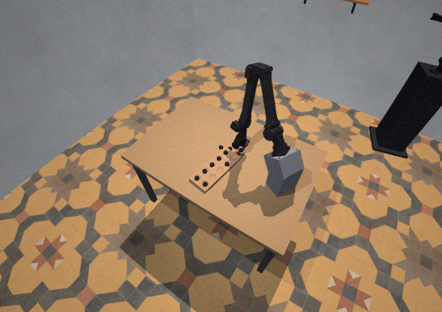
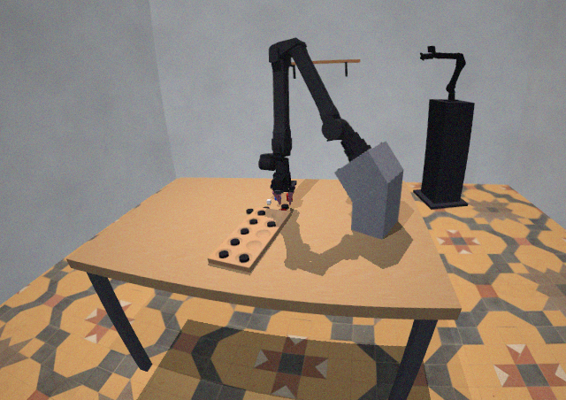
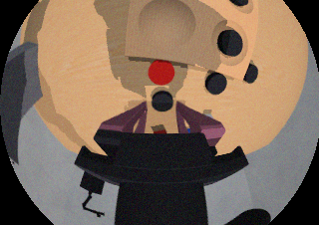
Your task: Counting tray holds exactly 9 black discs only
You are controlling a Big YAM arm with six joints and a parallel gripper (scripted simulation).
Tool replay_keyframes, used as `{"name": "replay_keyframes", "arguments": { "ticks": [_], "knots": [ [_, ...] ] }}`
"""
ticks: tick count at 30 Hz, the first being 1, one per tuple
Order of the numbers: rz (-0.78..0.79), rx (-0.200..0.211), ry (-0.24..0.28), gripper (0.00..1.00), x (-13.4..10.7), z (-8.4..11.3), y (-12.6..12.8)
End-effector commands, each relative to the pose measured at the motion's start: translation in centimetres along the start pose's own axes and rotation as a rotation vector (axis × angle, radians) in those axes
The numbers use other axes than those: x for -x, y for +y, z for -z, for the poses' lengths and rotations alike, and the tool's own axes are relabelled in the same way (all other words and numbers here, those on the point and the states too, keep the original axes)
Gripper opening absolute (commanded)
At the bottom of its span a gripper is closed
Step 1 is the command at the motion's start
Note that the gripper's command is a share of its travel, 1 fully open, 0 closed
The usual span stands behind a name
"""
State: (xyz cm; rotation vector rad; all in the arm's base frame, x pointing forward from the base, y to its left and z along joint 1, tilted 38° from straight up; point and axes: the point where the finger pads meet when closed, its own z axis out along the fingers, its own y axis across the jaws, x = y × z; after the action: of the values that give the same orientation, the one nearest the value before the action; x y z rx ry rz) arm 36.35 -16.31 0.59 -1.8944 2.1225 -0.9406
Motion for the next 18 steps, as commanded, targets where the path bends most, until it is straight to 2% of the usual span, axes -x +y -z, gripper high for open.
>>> {"name": "replay_keyframes", "arguments": {
  "ticks": [1, 8, 9, 12, 18],
  "knots": [
    [0.009, -0.014, 0.003, 0.44, -0.25, -0.44, -0.47],
    [0.009, -0.014, 0.003, 0.44, -0.26, -0.80, -0.44],
    [0.007, -0.037, 0.009, 0.44, -0.51, -0.26, -1.15],
    [0.008, -0.013, 0.004, 0.44, -0.32, -1.01, -0.39],
    [0.008, -0.023, 0.006, 0.44, -0.37, -0.93, -0.64]
  ]
}}
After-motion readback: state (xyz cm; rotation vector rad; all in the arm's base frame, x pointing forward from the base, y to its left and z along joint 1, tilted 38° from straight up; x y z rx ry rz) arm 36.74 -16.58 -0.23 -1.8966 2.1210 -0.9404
